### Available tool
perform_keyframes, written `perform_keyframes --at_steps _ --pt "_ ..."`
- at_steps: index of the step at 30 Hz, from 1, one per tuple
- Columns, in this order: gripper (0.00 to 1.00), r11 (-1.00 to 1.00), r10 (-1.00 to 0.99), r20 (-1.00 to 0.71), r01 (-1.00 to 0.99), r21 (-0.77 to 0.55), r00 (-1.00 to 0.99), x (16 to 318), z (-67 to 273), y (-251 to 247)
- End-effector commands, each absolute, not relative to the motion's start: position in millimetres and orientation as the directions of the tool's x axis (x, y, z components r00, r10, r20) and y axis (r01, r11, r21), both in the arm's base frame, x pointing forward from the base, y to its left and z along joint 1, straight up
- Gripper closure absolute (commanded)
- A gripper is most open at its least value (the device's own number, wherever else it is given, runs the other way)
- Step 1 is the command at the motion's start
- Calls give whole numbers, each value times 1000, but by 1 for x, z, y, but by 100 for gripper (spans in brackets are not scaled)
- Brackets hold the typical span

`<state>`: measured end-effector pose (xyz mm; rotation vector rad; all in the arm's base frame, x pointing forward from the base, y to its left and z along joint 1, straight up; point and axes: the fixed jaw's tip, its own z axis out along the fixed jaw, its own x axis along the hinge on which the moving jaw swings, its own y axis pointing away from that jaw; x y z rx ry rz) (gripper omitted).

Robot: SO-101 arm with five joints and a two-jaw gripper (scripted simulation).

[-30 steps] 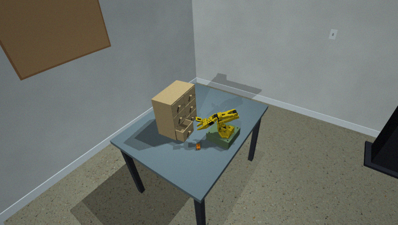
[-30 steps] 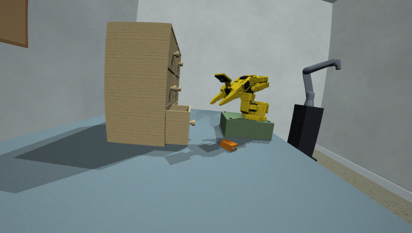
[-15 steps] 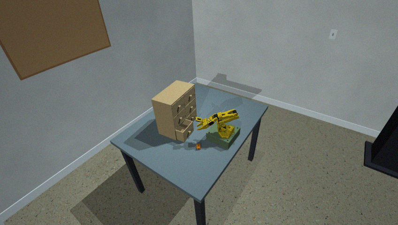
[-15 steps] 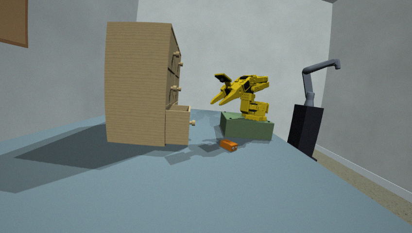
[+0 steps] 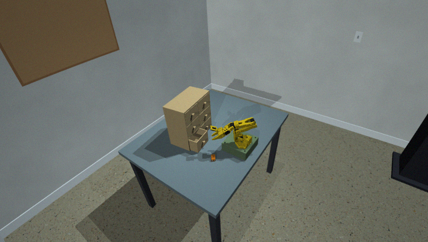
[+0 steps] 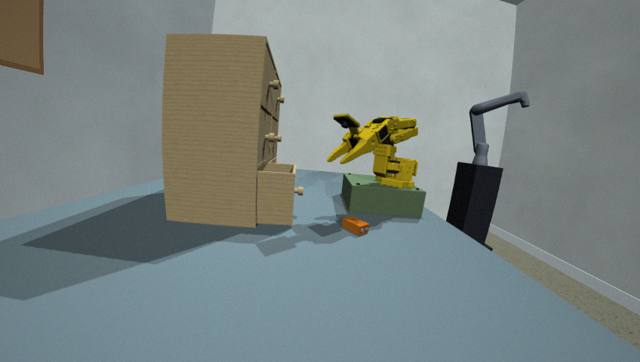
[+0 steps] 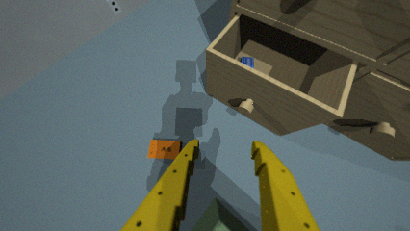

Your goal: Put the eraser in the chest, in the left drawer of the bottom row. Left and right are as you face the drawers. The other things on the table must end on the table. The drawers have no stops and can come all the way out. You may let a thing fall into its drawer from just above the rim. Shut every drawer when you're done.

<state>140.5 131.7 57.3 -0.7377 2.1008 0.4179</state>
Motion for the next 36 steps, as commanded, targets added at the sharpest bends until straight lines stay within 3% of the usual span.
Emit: perform_keyframes --at_steps 1,17,36 --pt "79 769 -348 -811 -638 40 -470 140 54 133" --pt "79 781 -305 -850 -624 36 -430 159 50 143" --pt "79 795 -245 -898 -605 30 -366 174 71 147"
